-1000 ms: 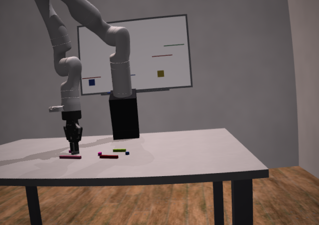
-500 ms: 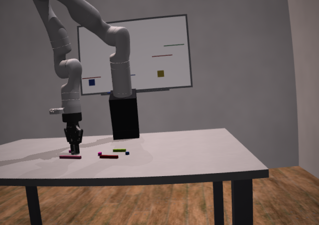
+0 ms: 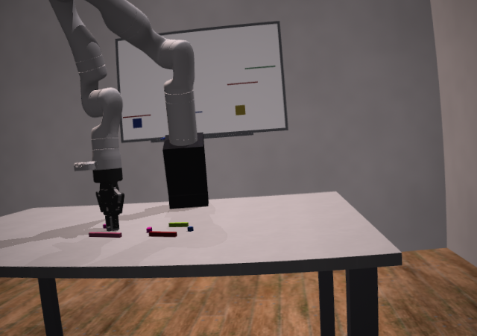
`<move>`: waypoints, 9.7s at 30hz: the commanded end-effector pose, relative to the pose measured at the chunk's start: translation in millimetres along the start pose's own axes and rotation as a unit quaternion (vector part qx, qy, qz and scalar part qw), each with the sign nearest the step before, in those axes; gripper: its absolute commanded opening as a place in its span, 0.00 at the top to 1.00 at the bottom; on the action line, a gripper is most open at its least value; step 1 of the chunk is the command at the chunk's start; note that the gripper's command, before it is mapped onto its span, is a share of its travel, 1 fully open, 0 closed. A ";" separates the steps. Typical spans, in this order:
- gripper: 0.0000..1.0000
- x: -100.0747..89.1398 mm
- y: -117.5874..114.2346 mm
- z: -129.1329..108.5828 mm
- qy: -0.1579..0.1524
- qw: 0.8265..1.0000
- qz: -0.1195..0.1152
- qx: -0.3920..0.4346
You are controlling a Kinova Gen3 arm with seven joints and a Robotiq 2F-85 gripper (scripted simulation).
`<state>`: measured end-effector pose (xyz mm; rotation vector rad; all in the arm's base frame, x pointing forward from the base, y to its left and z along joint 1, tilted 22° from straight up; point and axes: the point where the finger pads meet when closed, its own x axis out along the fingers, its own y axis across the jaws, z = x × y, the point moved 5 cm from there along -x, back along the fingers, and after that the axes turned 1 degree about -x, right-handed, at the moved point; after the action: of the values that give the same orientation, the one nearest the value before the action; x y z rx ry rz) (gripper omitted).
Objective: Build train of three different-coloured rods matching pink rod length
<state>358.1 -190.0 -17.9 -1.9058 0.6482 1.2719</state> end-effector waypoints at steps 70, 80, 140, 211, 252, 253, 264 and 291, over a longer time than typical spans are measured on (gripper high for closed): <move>0.95 -68.6 0.0 -0.3 0.001 1.000 0.000 0.000; 0.95 -100.1 0.0 -0.3 0.001 1.000 0.000 0.000; 0.95 -91.2 -156.2 62.8 0.014 0.865 0.005 0.502; 0.95 -24.4 -214.5 115.4 0.000 0.745 0.000 0.667; 0.95 -12.8 -214.7 115.3 0.000 0.745 0.000 0.667; 0.95 -12.8 -214.7 115.3 0.000 0.745 0.000 0.667; 0.95 -12.8 -215.1 115.2 0.000 0.745 0.000 0.667; 0.95 -12.8 -215.6 115.1 0.000 0.746 0.000 0.666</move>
<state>450.1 31.0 31.5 -0.6651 1.1257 0.4357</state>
